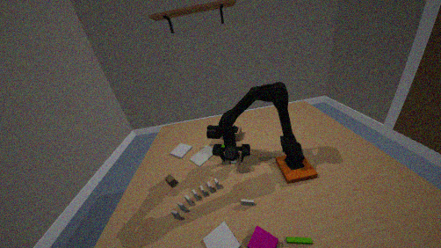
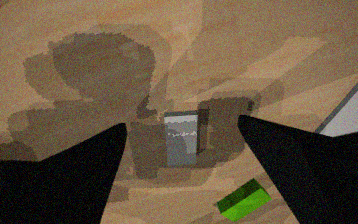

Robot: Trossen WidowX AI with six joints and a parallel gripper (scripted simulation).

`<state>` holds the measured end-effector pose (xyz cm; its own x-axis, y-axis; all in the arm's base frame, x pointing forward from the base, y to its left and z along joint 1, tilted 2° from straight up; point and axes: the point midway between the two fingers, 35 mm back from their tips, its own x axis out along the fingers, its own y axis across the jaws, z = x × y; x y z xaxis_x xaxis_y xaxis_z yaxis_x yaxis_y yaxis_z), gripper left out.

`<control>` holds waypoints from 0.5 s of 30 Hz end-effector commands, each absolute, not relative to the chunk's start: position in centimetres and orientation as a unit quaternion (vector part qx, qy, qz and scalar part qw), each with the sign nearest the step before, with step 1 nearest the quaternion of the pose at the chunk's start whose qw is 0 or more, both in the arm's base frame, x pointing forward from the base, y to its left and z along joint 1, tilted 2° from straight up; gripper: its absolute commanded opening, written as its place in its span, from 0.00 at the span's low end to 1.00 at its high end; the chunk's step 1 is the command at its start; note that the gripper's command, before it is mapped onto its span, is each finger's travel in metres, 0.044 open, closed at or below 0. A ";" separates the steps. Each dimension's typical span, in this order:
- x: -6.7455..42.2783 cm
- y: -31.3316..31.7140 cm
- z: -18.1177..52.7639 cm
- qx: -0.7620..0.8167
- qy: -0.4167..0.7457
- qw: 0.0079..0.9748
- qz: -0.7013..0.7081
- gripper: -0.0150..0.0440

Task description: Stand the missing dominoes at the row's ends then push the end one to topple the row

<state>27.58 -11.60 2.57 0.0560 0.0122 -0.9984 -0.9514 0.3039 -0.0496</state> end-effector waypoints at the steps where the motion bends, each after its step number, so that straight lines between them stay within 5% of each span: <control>1: 27.4 -11.4 1.7 -0.421 0.553 0.590 0.411 1.00; 7: 27.4 -11.4 1.7 -0.421 0.553 0.590 0.411 1.00; 15: 27.4 -11.4 1.7 -0.421 0.553 0.590 0.411 0.64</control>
